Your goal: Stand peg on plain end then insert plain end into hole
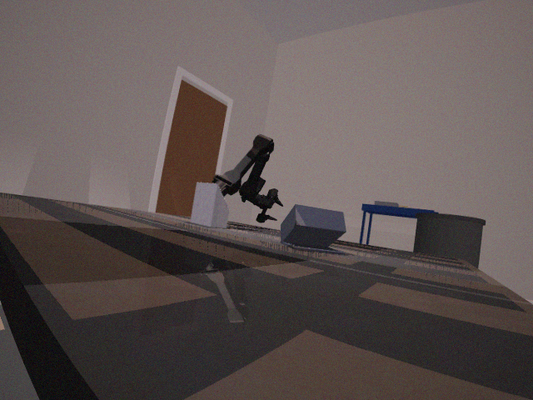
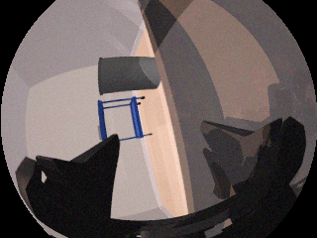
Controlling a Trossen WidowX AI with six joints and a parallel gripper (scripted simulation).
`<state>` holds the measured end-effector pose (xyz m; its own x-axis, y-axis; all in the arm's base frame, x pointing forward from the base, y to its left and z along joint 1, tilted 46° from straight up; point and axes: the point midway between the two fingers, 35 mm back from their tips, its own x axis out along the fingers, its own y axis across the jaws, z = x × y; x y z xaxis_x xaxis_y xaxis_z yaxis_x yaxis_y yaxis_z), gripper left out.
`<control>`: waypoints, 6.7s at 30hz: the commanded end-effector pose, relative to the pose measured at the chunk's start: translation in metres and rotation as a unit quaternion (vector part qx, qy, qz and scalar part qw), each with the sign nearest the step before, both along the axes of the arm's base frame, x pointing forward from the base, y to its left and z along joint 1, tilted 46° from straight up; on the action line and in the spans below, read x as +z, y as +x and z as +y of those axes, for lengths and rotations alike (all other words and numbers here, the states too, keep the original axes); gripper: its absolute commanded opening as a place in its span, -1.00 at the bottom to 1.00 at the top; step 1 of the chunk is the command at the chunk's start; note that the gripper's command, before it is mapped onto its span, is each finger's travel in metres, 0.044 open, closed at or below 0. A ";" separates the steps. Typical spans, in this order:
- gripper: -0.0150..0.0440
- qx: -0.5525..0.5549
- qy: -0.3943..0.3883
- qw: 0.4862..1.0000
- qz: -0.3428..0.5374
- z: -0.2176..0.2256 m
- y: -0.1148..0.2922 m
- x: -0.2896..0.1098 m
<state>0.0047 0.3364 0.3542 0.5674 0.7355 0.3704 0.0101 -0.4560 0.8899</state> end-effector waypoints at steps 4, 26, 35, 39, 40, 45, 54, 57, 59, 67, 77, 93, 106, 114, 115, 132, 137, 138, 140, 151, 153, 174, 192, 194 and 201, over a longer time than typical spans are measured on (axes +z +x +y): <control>1.00 -0.007 -0.007 1.000 -0.008 0.002 0.005 0.000; 1.00 -0.144 -0.139 0.972 -0.125 0.020 0.112 0.004; 1.00 -0.187 -0.238 0.936 -0.182 0.020 0.162 -0.007; 1.00 -0.197 -0.273 0.920 -0.201 0.018 0.177 -0.011; 1.00 -0.198 -0.278 0.918 -0.202 0.017 0.180 -0.013; 1.00 -0.204 -0.327 0.899 -0.209 0.014 0.205 -0.027; 1.00 -0.204 -0.433 0.854 -0.204 -0.005 0.263 -0.063; 1.00 -0.200 -0.466 0.839 -0.196 -0.015 0.281 -0.075; 1.00 -0.197 -0.487 0.829 -0.189 -0.023 0.292 -0.084; 1.00 -0.176 -0.561 0.794 -0.154 -0.059 0.331 -0.118; 1.00 -0.144 -0.624 0.762 -0.096 -0.107 0.362 -0.157; 1.00 0.004 -0.686 0.727 0.021 -0.187 0.364 -0.230; 1.00 0.125 -0.631 0.750 0.155 -0.248 0.334 -0.266; 1.00 0.175 -0.551 0.782 0.232 -0.277 0.311 -0.268; 1.00 0.179 -0.539 0.787 0.241 -0.281 0.309 -0.267; 1.00 0.196 -0.466 0.814 0.288 -0.291 0.299 -0.266; 1.00 0.195 -0.466 0.813 0.288 -0.286 0.300 -0.272; 1.00 0.195 -0.466 0.813 0.288 -0.285 0.300 -0.273; 1.00 0.195 -0.466 0.813 0.288 -0.283 0.301 -0.276; 1.00 0.195 -0.466 0.813 0.288 -0.270 0.303 -0.288; 1.00 0.195 -0.466 0.813 0.288 -0.268 0.303 -0.290; 1.00 0.196 -0.464 0.815 0.287 -0.244 0.304 -0.311; -0.12 0.196 -0.464 0.815 0.287 -0.243 0.304 -0.311; -0.12 0.196 -0.464 0.815 0.287 -0.243 0.304 -0.311; -0.21 0.196 -0.464 0.815 0.287 -0.243 0.304 -0.311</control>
<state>0.3092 0.0924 0.0430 0.1055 0.7116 -0.6946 0.5267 0.5525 0.6460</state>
